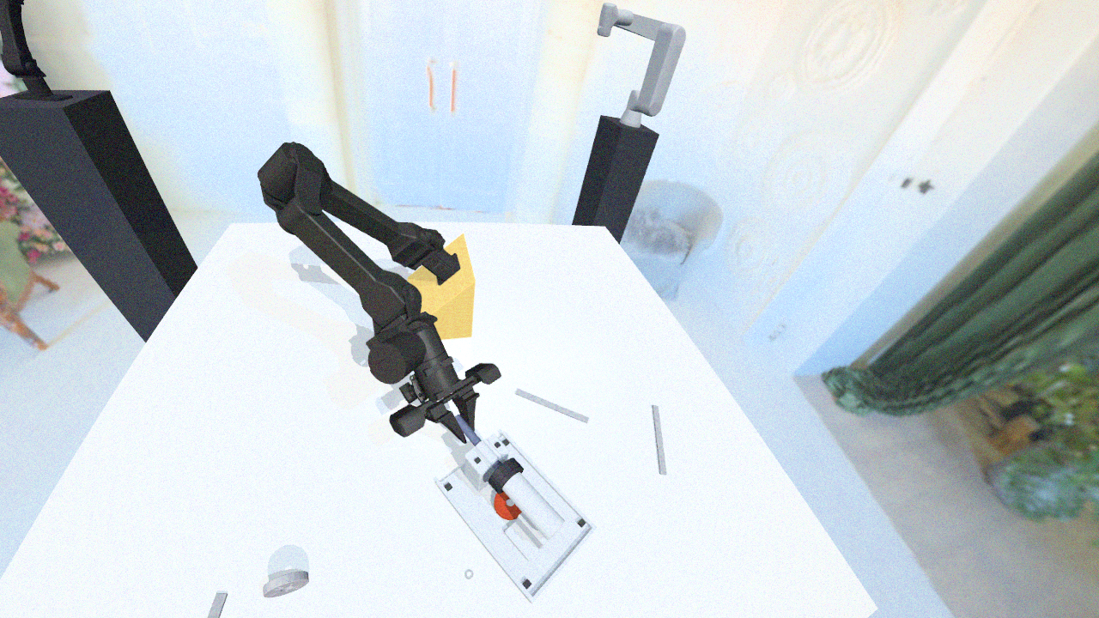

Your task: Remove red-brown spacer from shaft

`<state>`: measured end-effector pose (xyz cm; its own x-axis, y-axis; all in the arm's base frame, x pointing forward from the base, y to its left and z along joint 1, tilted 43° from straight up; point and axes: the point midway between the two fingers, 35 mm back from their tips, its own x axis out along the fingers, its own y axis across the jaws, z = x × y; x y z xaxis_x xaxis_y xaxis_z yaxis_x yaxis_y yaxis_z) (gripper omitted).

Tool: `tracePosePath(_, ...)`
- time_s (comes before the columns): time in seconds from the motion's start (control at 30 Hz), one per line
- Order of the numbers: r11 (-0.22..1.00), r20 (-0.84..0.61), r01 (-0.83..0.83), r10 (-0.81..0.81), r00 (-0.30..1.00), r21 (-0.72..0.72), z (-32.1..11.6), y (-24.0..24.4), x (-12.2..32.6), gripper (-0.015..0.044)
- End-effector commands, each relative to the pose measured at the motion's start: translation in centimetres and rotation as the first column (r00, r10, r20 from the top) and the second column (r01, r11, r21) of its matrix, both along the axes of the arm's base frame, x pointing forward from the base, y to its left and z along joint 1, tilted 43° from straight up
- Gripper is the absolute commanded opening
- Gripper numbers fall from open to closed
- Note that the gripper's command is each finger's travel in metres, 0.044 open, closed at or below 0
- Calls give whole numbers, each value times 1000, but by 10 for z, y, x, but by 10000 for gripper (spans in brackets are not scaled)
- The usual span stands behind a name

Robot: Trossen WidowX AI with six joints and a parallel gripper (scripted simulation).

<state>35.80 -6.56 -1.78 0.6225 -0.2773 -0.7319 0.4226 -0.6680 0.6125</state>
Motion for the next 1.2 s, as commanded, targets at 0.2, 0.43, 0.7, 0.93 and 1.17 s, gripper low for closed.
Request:
tracePosePath(0.2,1000,4,0,0,1000,4,0,2,5,0)
tracePosePath(0.43,1000,5,0,0,1000,4,-1,3,8,0)
tracePosePath(0.7,1000,5,0,0,1000,4,-2,4,11,0)
tracePosePath(0.93,1000,5,0,0,1000,4,-3,5,13,0)
tracePosePath(1.17,1000,5,0,0,1000,4,-4,5,16,0)
